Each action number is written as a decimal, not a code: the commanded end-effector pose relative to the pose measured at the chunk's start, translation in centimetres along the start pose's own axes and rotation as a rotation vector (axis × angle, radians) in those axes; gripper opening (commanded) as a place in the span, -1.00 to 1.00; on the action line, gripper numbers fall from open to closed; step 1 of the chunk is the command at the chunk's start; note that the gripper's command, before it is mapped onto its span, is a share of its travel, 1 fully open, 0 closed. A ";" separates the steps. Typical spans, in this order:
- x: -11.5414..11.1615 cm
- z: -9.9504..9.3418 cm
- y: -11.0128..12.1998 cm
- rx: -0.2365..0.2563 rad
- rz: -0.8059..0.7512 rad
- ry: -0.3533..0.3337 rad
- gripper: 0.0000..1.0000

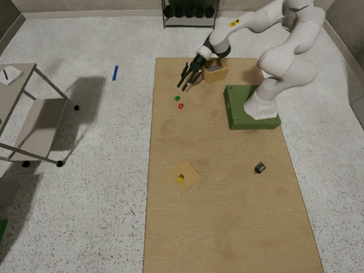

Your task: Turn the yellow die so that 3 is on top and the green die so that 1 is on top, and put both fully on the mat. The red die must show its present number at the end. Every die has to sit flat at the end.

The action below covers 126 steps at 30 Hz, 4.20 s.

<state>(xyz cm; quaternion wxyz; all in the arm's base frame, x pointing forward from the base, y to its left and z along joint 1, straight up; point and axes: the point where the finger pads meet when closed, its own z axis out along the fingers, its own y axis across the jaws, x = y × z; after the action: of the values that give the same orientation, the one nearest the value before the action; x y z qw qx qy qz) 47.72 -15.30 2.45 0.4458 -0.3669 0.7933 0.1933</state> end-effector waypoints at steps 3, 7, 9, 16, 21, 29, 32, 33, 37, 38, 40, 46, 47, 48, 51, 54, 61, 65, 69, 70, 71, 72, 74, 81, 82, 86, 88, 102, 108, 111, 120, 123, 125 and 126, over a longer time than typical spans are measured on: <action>-2.2 0.9 -0.5 0.013 0.027 0.234 -0.36; -3.0 1.2 -0.7 0.019 0.024 0.330 -0.36; -3.0 1.3 -0.6 0.011 0.027 0.355 -0.36; -4.0 1.9 -0.3 -0.009 0.035 0.548 -0.36; -4.8 2.2 -0.3 -0.010 0.034 0.672 -0.36; -5.9 2.8 -0.4 -0.012 0.033 0.830 -0.36; -6.2 2.8 -0.5 -0.007 0.032 0.876 -0.36; -6.3 2.9 -0.4 -0.011 0.032 0.896 -0.36; -6.7 3.2 -0.4 -0.016 0.032 0.941 -0.36; -6.8 3.2 -0.4 -0.016 0.032 0.953 -0.36; -6.9 3.3 -0.4 -0.015 0.032 0.980 -0.36; -7.1 3.3 -0.5 -0.011 0.031 1.014 -0.36; -7.1 3.3 -0.5 -0.011 0.031 1.015 -0.36; -7.1 3.3 -0.5 -0.011 0.031 1.015 1.00; -7.1 3.3 -0.5 -0.011 0.031 1.015 1.00; -7.1 3.3 -0.5 -0.011 0.031 1.015 1.00; -7.1 3.3 -0.5 -0.029 -0.001 1.015 1.00; -6.5 3.4 -0.5 -0.138 -0.196 1.010 1.00; -6.3 3.4 -0.5 -0.176 -0.264 1.006 1.00; -6.3 3.4 -0.5 -0.185 -0.280 1.005 1.00; -6.2 3.4 -0.5 -0.194 -0.297 1.004 1.00; -6.2 3.4 -0.5 -0.203 -0.314 1.003 1.00; -6.1 3.5 -0.5 -0.222 -0.346 1.000 1.00; -5.8 3.5 -0.5 -0.280 -0.450 0.990 1.00; -5.8 3.5 -0.5 -0.289 -0.467 0.988 1.00; -5.6 3.6 -0.5 -0.324 -0.530 0.981 1.00; -5.6 3.6 -0.5 -0.342 -0.561 0.977 1.00; -5.0 3.7 -0.4 -0.464 -0.781 0.942 1.00; -4.8 3.8 -0.4 -0.519 -0.880 0.922 1.00; -4.7 3.8 -0.4 -0.537 -0.912 0.915 1.00; -4.4 3.9 -0.4 -0.624 -1.071 0.876 1.00; -4.2 3.9 -0.4 -0.652 -1.123 0.863 1.00; -4.2 4.0 -0.4 -0.670 -1.155 0.853 1.00; -4.1 4.0 -0.4 -0.679 -1.172 0.849 1.00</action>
<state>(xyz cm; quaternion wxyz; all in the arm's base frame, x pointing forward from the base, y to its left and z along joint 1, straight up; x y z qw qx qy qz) 51.67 -11.05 3.92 -0.0015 -0.8429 0.5381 0.0005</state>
